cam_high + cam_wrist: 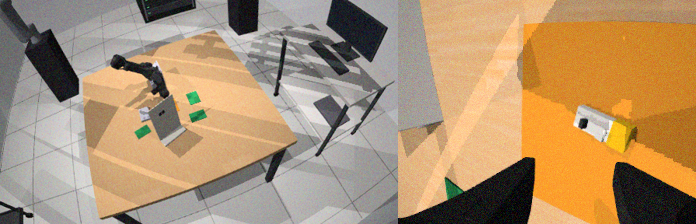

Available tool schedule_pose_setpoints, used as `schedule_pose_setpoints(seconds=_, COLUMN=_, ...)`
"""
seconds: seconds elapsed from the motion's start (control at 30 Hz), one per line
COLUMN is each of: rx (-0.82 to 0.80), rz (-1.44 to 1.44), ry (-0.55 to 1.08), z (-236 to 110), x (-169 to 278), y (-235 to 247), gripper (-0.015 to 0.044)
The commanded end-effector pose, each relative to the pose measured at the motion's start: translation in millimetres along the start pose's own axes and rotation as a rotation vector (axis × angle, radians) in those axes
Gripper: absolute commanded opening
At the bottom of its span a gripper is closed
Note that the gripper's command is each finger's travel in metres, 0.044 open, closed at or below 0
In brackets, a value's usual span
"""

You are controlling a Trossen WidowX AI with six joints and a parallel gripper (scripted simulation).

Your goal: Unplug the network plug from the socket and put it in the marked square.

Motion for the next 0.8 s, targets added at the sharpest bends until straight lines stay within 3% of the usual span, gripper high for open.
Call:
schedule_pose_setpoints(seconds=0.0, rx=0.003, rz=0.006, ry=-0.002, z=-1.5, x=0.0, y=1.5, gripper=0.0156)
schedule_pose_setpoints(seconds=0.77, rx=0.009, rz=0.009, ry=0.01, z=-11.9, x=3.1, y=13.6, gripper=0.0156)
Point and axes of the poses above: the point midway between the two fingers, 35 mm back from their tips, its own z axis out along the fingers, its own y axis across the jaws, x = y × z, the point moved 2 cm from there along -z, back along the fingers, and after that the axes turned 15 degrees about -z, right-handed, at the moved point
